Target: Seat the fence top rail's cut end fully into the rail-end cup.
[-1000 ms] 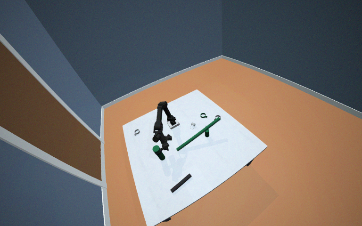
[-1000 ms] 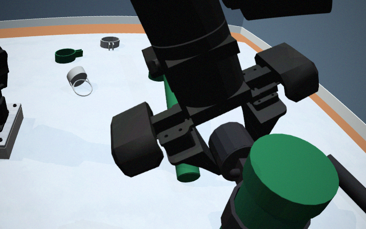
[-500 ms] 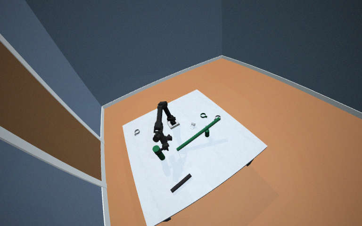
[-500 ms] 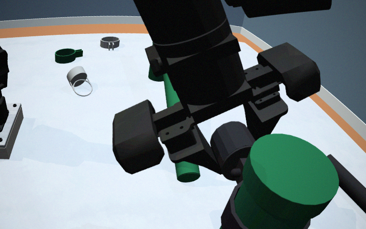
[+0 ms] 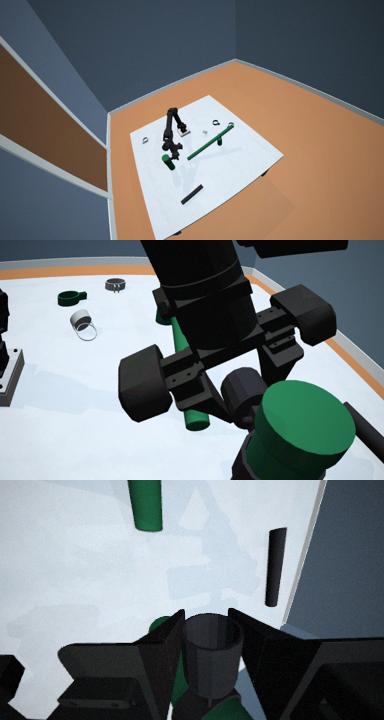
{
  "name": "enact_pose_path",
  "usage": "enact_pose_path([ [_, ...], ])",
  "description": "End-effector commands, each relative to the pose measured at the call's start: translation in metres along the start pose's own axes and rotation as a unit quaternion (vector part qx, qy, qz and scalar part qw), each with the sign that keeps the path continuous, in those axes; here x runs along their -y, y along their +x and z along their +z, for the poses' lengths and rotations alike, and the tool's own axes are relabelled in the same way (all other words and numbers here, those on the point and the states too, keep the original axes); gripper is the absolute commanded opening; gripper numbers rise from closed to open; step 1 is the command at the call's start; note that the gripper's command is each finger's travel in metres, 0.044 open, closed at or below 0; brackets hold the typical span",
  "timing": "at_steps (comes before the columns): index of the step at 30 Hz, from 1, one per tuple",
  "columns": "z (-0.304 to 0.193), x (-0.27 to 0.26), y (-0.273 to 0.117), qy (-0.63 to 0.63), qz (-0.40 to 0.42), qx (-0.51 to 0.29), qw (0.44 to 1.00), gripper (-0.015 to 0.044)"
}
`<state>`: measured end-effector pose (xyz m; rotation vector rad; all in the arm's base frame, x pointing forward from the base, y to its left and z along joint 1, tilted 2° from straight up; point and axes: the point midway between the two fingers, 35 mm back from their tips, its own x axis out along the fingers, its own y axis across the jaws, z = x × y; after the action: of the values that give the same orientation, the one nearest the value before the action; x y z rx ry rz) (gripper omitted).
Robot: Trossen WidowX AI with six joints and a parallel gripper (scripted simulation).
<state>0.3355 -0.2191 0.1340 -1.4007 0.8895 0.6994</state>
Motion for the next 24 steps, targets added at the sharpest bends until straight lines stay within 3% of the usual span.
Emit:
enact_pose_path([
  [1, 0.002, 0.001, -0.002, 0.000, 0.000, 0.000, 1.000, 0.0289],
  [7, 0.027, 0.014, -0.022, -0.001, 0.000, 0.002, 1.000, 0.0440],
  [15, 0.041, 0.019, -0.031, 0.000, -0.001, 0.006, 1.000, 0.0440],
  [24, 0.090, 0.039, -0.063, 0.322, 0.006, -0.002, 0.947, 0.0440],
])
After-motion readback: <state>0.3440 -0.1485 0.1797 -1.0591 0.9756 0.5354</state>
